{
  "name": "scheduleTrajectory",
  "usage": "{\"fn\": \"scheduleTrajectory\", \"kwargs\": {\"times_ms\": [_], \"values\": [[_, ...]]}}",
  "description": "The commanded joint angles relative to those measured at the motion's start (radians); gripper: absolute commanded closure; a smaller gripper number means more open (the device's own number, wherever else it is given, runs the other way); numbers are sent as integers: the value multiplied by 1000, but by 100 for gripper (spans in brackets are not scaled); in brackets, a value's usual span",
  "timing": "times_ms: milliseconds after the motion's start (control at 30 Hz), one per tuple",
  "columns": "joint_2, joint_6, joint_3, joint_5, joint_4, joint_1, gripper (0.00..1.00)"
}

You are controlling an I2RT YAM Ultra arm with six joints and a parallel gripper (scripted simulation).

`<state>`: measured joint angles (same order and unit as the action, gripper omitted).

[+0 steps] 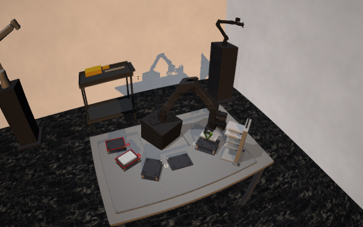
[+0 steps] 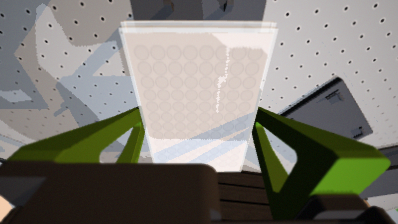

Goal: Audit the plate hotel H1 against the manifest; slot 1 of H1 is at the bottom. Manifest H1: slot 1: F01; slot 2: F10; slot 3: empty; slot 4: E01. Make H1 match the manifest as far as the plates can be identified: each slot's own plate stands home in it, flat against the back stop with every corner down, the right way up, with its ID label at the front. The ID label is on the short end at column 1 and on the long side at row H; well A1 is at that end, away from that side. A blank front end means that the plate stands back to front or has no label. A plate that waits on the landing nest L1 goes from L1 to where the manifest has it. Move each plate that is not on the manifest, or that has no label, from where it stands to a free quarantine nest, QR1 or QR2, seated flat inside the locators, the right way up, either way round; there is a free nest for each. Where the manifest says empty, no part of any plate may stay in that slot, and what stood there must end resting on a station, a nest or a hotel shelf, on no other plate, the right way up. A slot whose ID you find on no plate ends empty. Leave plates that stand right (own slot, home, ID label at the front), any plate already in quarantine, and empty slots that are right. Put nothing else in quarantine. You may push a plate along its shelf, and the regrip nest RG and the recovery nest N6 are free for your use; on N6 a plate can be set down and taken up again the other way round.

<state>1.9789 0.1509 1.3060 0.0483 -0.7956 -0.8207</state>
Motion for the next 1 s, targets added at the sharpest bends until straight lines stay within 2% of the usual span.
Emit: {"fn": "scheduleTrajectory", "kwargs": {"times_ms": [0,967], "values": [[-18,-1,3,0,12,0,14],[12,-3,-24,-1,68,2,14]]}}
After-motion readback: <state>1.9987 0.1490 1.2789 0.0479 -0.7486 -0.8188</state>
